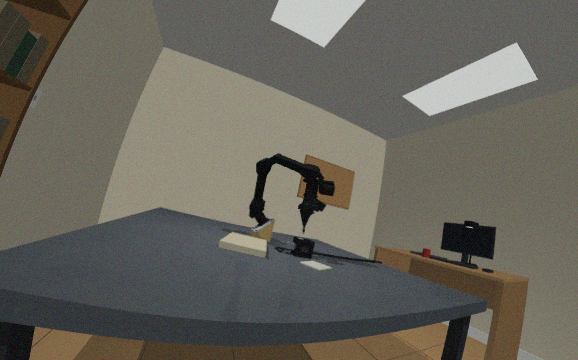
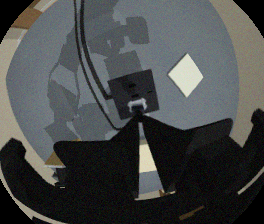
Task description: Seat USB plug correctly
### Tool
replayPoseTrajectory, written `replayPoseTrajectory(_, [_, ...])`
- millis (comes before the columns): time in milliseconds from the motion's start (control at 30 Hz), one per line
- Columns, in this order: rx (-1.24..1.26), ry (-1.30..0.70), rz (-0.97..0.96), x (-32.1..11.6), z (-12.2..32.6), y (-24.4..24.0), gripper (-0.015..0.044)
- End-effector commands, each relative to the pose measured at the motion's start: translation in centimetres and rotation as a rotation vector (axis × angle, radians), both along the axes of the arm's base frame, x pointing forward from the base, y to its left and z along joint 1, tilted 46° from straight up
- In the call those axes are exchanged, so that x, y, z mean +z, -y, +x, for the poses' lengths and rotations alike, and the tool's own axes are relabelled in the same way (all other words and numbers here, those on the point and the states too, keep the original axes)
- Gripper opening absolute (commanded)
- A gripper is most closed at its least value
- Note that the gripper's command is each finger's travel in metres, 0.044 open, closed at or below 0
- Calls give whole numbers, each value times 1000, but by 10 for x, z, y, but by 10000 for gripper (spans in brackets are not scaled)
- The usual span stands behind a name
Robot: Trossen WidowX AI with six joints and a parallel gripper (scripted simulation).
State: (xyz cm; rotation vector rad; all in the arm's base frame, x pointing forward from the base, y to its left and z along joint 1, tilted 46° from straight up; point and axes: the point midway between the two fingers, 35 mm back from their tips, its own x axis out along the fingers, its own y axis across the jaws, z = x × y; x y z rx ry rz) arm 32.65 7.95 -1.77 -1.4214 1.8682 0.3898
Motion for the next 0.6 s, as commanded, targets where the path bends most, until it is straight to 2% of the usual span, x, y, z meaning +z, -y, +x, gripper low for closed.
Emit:
replayPoseTrajectory(0, [82,-81,13,0,0,0,0])
replayPoseTrajectory(200, [181,-178,29,0,0,0,0])
replayPoseTrajectory(567, [184,-181,29,0,0,0,0])
